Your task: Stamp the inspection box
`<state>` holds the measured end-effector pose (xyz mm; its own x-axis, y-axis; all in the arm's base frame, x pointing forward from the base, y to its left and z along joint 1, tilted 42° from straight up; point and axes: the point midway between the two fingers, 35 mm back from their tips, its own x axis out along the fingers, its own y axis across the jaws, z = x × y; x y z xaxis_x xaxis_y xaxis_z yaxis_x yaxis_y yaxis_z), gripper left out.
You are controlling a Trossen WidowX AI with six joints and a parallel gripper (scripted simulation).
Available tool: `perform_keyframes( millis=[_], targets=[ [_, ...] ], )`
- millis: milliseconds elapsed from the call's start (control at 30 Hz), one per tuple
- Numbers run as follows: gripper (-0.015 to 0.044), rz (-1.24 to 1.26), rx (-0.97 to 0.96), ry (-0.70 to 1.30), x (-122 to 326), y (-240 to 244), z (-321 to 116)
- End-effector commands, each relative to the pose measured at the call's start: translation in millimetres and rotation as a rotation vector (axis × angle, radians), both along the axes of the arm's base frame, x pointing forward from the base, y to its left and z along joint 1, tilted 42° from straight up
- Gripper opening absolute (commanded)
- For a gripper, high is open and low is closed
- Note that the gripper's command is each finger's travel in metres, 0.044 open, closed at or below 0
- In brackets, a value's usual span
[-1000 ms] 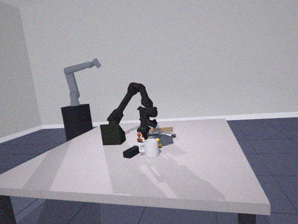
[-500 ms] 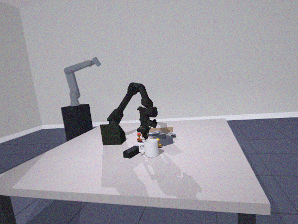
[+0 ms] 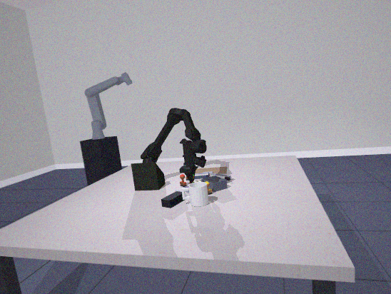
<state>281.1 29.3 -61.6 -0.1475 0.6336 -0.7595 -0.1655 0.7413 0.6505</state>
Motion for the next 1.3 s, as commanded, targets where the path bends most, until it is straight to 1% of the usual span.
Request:
perform_keyframes(
  millis=[0, 1100, 1267],
  targets=[
    [0.0, 0.003, -0.001, -0.005, 0.8, -1.8, 2.5],
    [0.0, 0.003, -0.003, -0.005, 8.0, -33.0, 38.7],
    [0.0, 0.02, 0.0, -0.02, 8.8, -32.0, 41.0]
  ],
)
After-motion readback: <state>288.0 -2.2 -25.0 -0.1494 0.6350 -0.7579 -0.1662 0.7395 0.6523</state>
